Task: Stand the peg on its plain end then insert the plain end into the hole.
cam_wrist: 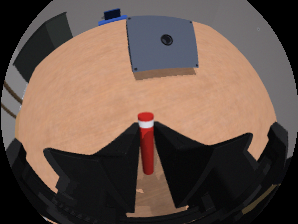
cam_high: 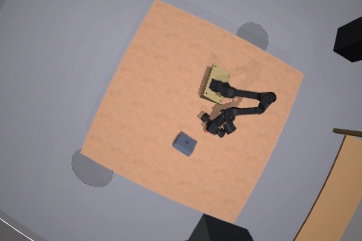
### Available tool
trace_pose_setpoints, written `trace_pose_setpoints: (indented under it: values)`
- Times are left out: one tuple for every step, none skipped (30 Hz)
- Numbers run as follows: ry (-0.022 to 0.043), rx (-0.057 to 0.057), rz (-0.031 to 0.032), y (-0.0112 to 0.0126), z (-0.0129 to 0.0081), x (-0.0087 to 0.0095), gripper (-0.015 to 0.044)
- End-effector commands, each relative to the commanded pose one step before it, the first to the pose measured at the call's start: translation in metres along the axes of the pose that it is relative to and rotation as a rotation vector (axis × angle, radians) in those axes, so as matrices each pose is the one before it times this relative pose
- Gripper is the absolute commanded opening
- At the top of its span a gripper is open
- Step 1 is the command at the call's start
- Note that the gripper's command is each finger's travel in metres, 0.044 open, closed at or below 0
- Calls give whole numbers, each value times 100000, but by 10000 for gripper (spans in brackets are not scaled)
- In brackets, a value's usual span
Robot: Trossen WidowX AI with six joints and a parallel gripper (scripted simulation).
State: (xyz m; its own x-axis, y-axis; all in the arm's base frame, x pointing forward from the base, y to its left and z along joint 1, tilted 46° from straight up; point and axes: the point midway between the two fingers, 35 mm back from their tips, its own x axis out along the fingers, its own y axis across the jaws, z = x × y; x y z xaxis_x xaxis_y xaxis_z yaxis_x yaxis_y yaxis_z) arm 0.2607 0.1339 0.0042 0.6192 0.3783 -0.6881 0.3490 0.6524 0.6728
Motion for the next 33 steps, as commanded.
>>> trace_pose_setpoints:
  values:
    - [-2683,248,-395,-184,-243,-231,49]
    - [-862,10,-4,-2,-34,-60,49]
    - [-862,10,-4,-2,-34,-60,49]
    - [-862,10,-5,-3,-34,-60,49]
    - [-862,10,-5,-3,-34,-60,49]
    - [-862,10,-5,-3,-34,-60,49]
    - [-862,10,-5,-3,-34,-60,49]
    - [-862,10,-5,-3,-34,-60,49]
    - [-862,10,-5,-3,-34,-60,49]
    - [-862,10,-5,-3,-34,-60,49]
    - [-862,10,-6,-3,-34,-61,49]
    - [-862,10,-6,-3,-34,-61,49]
    - [-862,9,-6,-3,-34,-61,49]
    - [-862,9,-6,-3,-34,-61,49]
    - [-862,9,-6,-3,-34,-61,49]
    - [-862,9,-6,-3,-34,-61,49]
    - [-862,9,-6,-3,-34,-61,49]
    - [-862,9,-7,-3,-33,-61,49]
    - [-862,9,-7,-4,-33,-61,49]
    - [-862,9,-7,-4,-33,-61,49]
    - [-862,9,-7,-4,-33,-61,49]
    - [-862,8,-7,-4,-33,-61,49]
    - [-862,8,-7,-4,-33,-61,49]
    - [-862,8,-7,-4,-33,-61,49]
    - [-862,8,-8,-4,-33,-61,49]
    - [-862,8,-8,-4,-33,-61,49]
    - [-862,8,-8,-4,-33,-61,49]
    - [-862,7,-8,-4,-33,-61,49]
    - [-863,7,-8,-4,-33,-61,49]
    - [-863,7,-8,-4,-33,-61,49]
    - [-863,7,-8,-4,-33,-61,49]
    - [-863,7,-8,-4,-33,-61,49]
    - [-863,6,-8,-4,-33,-61,49]
